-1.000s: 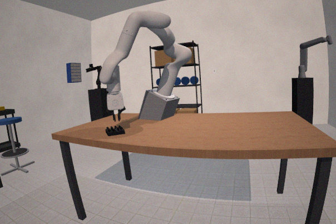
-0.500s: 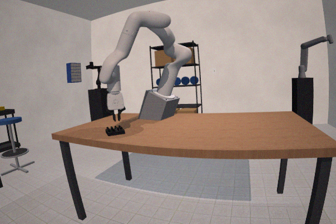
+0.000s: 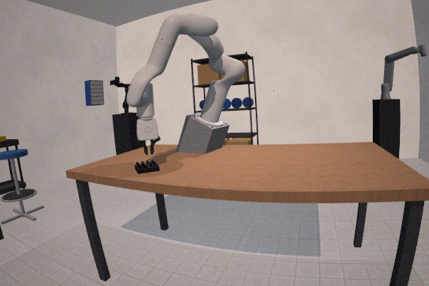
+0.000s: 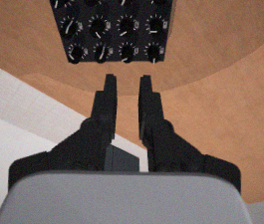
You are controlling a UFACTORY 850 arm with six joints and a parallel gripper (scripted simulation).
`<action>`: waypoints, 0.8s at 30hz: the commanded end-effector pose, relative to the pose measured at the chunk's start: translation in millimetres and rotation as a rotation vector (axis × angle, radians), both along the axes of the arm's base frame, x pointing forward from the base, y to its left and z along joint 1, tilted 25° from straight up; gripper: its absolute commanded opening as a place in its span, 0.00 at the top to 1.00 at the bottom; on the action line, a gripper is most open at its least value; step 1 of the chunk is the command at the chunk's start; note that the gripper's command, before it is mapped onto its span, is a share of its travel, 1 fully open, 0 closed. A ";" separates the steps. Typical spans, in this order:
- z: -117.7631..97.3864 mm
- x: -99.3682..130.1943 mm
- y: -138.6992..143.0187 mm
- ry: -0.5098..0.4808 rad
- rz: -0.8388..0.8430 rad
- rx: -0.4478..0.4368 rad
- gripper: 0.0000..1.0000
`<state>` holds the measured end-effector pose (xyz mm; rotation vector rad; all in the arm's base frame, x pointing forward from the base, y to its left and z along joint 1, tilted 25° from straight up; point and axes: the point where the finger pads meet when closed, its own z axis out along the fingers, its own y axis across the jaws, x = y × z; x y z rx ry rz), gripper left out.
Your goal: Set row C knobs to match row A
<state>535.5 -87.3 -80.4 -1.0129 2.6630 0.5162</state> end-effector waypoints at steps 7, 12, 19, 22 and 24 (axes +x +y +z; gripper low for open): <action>0.6 0.8 -0.6 -0.002 0.000 -0.001 0.81; 0.6 0.8 -0.6 -0.002 0.000 -0.001 0.81; -0.3 1.0 -0.2 -0.001 0.000 -0.001 0.81; -1.4 1.2 0.3 -0.001 0.000 0.000 0.81; -2.6 1.4 0.8 -0.001 0.000 0.000 0.81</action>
